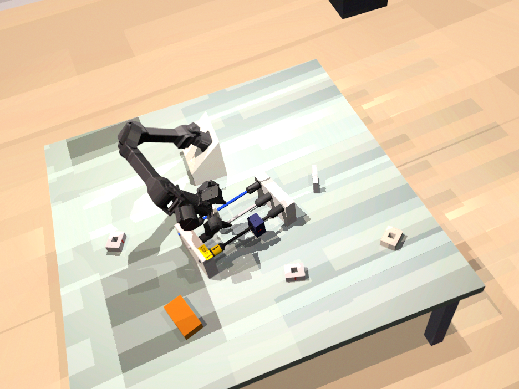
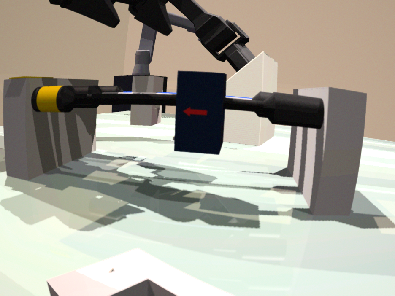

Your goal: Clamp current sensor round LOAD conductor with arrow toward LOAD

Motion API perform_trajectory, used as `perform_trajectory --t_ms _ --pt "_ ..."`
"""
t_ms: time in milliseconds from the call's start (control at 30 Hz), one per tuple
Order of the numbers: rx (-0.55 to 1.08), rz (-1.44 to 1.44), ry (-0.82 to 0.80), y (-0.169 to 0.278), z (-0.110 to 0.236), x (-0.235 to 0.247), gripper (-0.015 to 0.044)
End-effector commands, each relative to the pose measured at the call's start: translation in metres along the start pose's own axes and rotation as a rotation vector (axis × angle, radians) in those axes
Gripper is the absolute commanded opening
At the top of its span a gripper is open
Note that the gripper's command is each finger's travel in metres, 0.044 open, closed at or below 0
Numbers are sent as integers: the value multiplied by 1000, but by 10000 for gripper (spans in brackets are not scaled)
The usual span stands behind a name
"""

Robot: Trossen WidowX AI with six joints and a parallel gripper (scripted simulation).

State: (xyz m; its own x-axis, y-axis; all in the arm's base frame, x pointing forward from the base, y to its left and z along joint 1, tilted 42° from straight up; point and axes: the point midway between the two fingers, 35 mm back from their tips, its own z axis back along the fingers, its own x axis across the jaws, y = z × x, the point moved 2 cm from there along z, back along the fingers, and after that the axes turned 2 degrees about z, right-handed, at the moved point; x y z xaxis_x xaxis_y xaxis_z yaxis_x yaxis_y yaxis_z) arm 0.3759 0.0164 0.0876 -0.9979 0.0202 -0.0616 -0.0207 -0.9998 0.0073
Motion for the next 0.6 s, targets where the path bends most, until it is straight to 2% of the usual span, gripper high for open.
perform_trajectory --t_ms 0,67,567 --pt "-236 -66 135 22 28 16 440" --pt "-274 -76 168 26 34 18 440" --pt "-257 -83 171 28 36 15 440"
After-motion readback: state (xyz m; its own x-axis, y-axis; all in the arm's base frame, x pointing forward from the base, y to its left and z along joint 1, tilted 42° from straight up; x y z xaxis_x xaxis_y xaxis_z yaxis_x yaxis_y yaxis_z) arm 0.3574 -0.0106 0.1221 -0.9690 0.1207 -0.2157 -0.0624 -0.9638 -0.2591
